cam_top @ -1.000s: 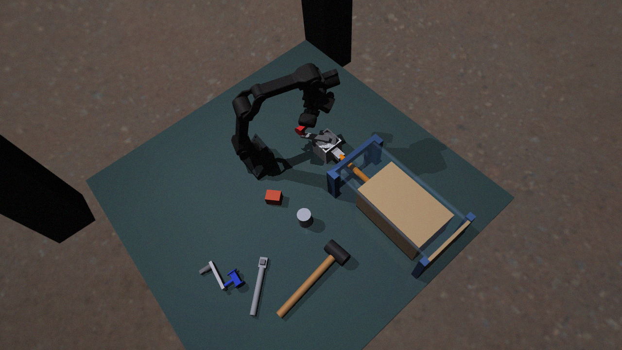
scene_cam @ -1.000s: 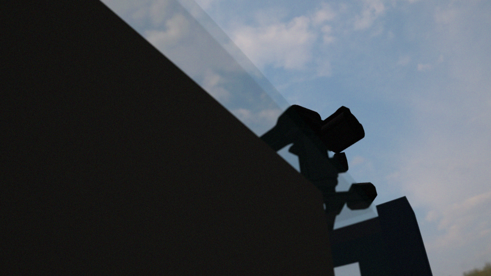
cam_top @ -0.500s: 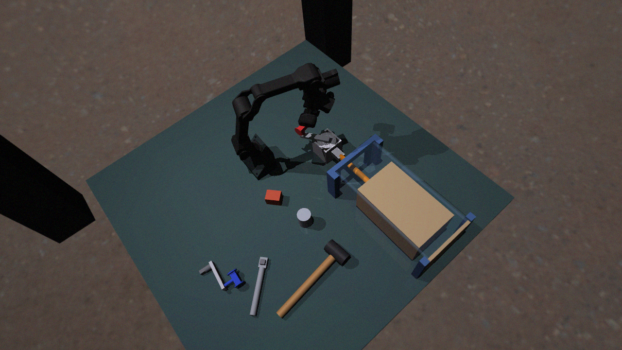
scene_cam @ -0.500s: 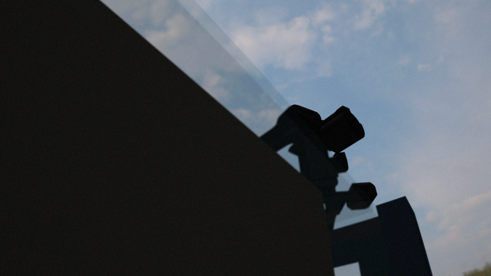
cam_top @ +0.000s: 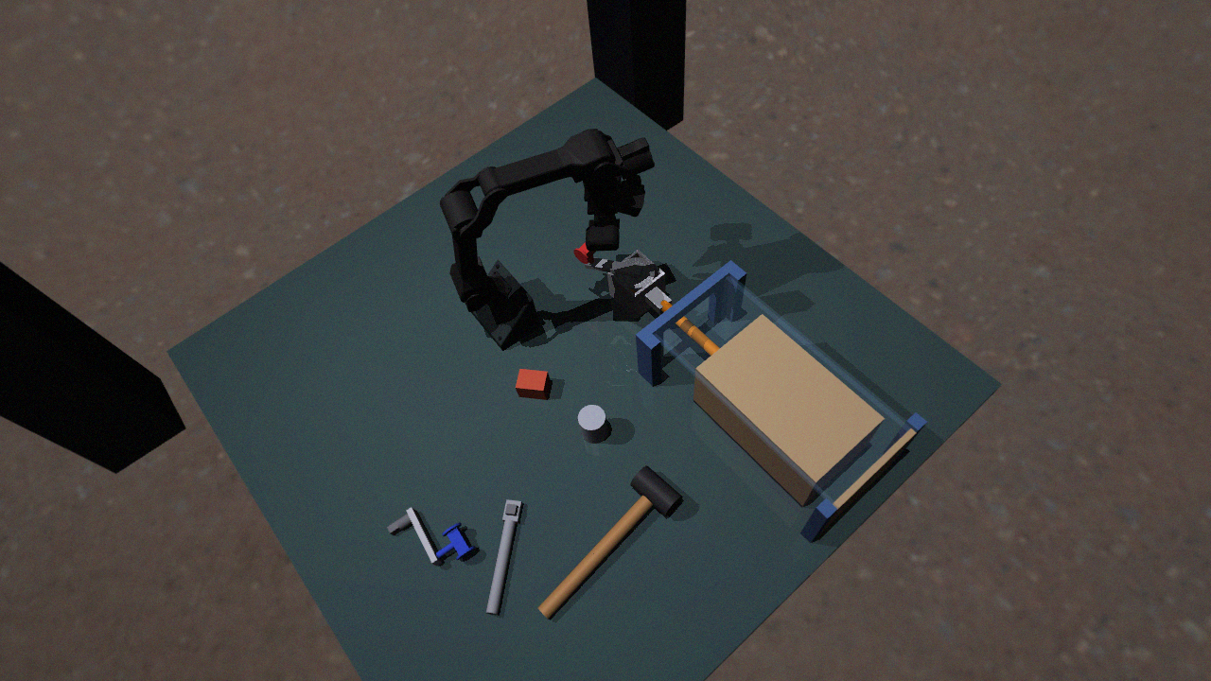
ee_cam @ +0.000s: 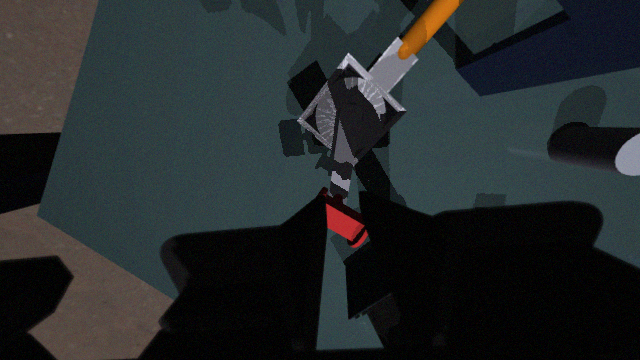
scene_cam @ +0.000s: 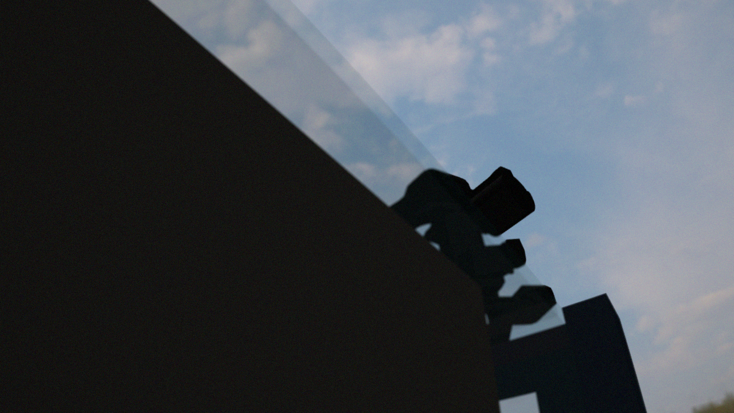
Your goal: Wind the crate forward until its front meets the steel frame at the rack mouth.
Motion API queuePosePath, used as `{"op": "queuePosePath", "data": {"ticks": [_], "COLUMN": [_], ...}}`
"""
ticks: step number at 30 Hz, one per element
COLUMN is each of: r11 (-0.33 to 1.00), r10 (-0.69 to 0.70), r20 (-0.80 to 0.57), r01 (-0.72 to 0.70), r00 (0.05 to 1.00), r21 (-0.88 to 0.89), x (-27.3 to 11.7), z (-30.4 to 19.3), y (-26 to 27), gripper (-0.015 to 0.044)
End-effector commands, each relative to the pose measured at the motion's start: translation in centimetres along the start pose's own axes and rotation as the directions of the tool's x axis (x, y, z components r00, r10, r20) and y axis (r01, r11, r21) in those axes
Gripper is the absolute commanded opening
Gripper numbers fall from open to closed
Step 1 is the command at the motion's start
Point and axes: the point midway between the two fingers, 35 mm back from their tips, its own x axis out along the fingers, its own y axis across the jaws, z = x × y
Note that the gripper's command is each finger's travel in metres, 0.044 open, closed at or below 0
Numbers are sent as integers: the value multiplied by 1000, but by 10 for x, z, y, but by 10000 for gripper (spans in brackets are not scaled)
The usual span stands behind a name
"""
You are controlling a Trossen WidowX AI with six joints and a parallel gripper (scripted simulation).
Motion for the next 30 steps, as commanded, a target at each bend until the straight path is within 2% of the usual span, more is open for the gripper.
{"op": "queuePosePath", "data": {"ticks": [1,4,7,9,11,30], "r11": [966,862,699,614,603,603], "r10": [84,164,241,274,278,278], "r20": [66,126,186,211,215,213], "r01": [-66,-80,-38,-1,4,3], "r00": [994,978,952,938,936,937], "r21": [-248,-500,-714,-789,-798,-798], "x": [-1,2,7,10,10,27], "z": [-12,-25,-38,-44,-45,-43], "y": [2,5,8,9,9,8], "gripper": [184,262,341,394,440,440]}}
